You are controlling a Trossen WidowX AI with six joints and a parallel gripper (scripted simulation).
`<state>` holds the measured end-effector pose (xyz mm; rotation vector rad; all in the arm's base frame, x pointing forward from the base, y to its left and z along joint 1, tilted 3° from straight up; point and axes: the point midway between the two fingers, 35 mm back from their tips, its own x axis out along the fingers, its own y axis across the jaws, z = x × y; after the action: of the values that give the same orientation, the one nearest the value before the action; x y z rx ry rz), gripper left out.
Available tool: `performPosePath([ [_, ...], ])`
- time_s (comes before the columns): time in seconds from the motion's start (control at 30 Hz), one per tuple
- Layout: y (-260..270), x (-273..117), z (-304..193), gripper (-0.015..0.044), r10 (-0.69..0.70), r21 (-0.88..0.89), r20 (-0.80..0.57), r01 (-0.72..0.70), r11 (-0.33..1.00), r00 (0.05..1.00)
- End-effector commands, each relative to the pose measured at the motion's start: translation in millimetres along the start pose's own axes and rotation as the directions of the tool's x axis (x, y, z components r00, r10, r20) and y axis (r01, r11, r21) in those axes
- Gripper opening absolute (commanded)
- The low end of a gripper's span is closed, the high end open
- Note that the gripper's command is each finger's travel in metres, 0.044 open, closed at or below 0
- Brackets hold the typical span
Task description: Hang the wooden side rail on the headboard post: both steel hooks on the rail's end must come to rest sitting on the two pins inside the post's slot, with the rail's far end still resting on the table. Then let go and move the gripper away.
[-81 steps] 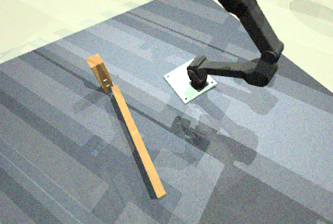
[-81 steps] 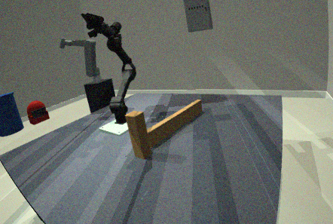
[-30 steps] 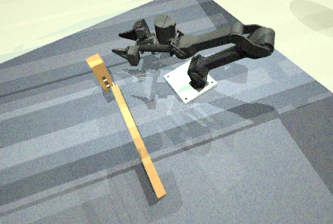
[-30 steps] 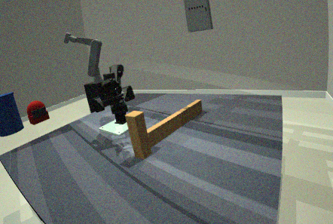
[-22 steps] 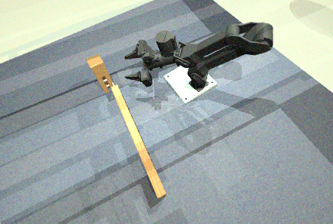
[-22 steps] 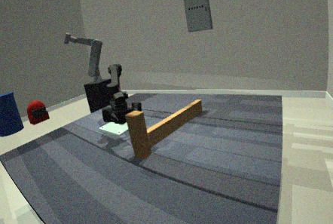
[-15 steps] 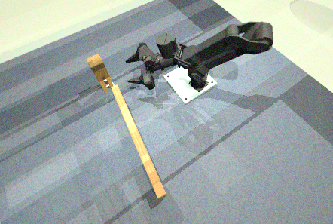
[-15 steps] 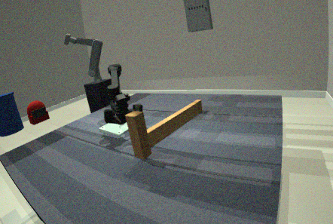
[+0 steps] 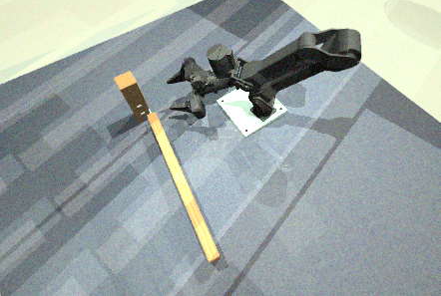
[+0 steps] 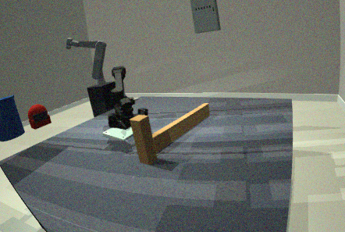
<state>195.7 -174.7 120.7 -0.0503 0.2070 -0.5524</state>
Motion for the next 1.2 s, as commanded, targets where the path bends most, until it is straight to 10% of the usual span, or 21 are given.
performPosePath([
  [0.0, 0, 3, 1, 0.044, -0.004, 0.016, -0.017, 0.005, 1.0, 1.0],
  [0.53, 26, 36, 30, 0.044, -0.267, 0.201, -0.375, 0.359, 0.911, 0.888],
  [1.17, 45, 28, 61, 0.044, -0.416, 0.141, -0.384, 0.498, 0.856, 0.824],
])
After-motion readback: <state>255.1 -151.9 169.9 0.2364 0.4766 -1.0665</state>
